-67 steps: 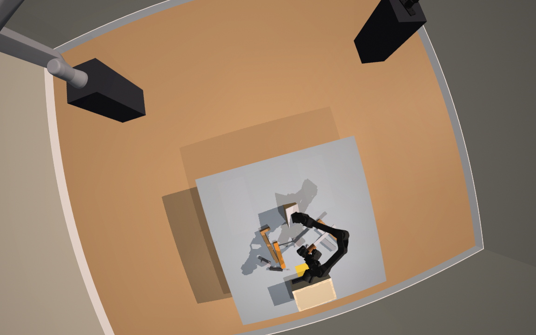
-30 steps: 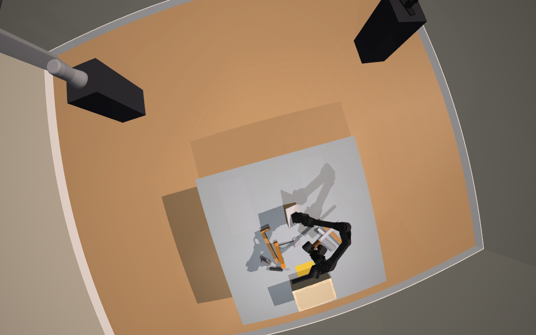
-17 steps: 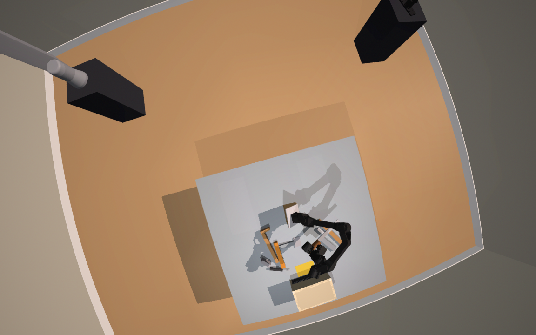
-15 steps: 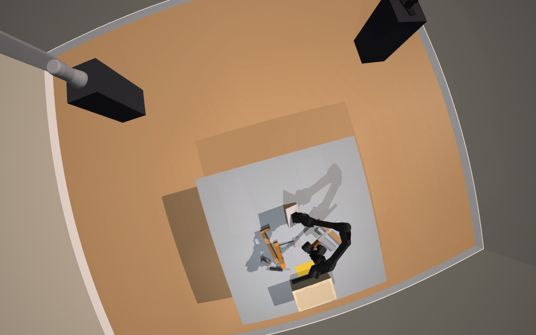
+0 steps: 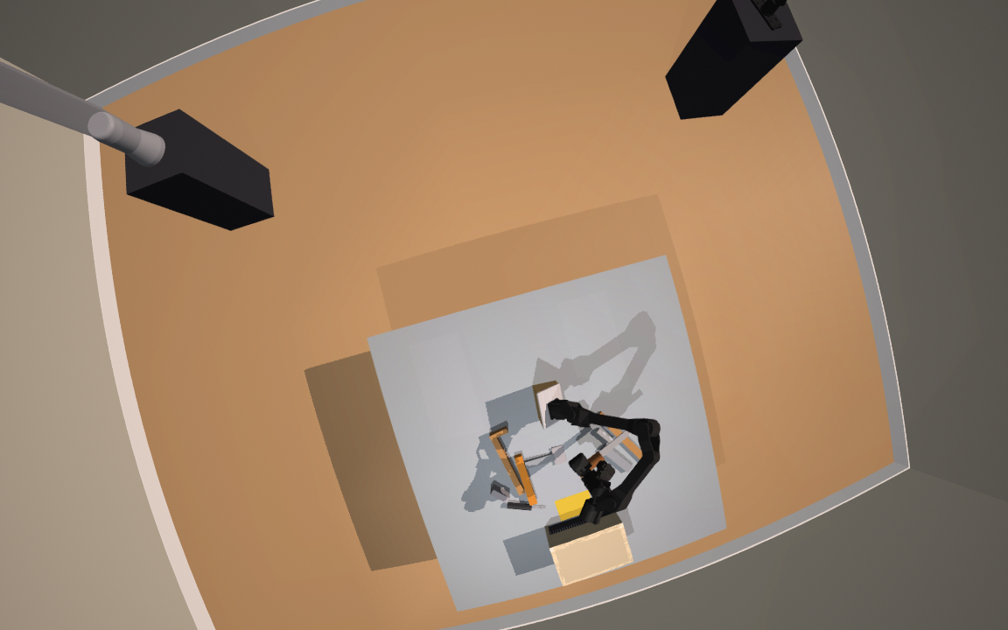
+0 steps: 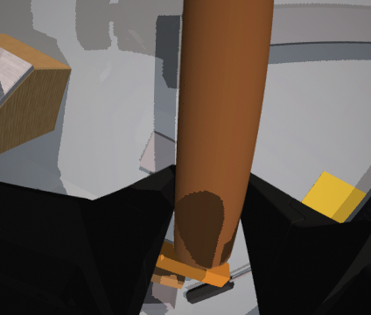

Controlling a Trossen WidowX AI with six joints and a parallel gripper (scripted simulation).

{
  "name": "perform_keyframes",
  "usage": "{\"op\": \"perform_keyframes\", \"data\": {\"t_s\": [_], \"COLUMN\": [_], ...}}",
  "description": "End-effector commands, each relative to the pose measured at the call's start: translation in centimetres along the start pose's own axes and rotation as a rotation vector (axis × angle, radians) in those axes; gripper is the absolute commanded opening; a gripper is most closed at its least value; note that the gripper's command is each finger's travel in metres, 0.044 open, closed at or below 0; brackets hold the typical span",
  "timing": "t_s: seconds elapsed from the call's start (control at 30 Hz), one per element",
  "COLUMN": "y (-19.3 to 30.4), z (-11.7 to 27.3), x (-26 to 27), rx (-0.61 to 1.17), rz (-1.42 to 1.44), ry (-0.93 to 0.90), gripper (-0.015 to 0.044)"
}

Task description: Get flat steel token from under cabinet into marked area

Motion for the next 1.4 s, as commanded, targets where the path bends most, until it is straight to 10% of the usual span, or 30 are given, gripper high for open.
{"op": "perform_keyframes", "data": {"t_s": [0.0,1.37], "y": [-0.05,0.02], "z": [0.0,0.0], "x": [-0.03,0.03], "rx": [-0.006,-0.007], "rz": [-0.04,-0.369], "ry": [0.007,0.006], "gripper": [0.0,0.0]}}
Point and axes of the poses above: the point midway between the two fingers, 35 mm back from their tips, its own z axis back along the fingers, its own x axis across the jaws, y = z × x, the point moved 3 cm from there along z, back along the fingers, and after that the axes turned 5 degrees about z, right-handed, at the moved point
